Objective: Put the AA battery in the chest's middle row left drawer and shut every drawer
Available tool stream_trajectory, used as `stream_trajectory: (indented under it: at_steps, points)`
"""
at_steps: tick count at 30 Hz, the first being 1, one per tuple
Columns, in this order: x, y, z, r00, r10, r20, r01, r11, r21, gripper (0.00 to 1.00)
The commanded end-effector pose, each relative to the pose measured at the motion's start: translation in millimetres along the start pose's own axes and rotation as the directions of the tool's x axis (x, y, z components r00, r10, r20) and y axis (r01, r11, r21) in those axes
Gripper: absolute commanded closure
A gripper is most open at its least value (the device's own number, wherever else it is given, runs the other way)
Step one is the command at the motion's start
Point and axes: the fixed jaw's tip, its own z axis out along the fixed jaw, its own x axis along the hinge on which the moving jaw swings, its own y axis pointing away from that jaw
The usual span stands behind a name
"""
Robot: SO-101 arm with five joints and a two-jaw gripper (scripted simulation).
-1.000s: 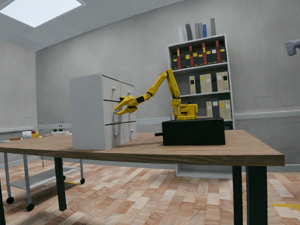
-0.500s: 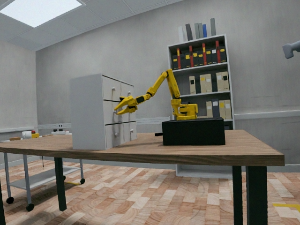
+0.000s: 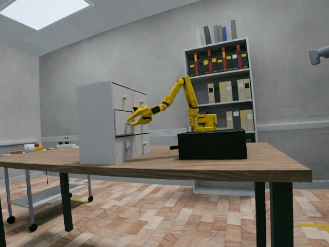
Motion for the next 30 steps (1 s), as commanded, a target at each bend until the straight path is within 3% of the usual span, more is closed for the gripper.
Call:
stream_trajectory:
  at_steps: [1, 30]
  points:
    - [5.9, 2.7, -3.3, 1.0, 0.002, -0.016, -0.002, 1.0, -0.013, 1.0]
    - [11.6, 2.8, -11.2, 1.0, -0.004, -0.029, 0.003, 1.0, -0.021, 1.0]
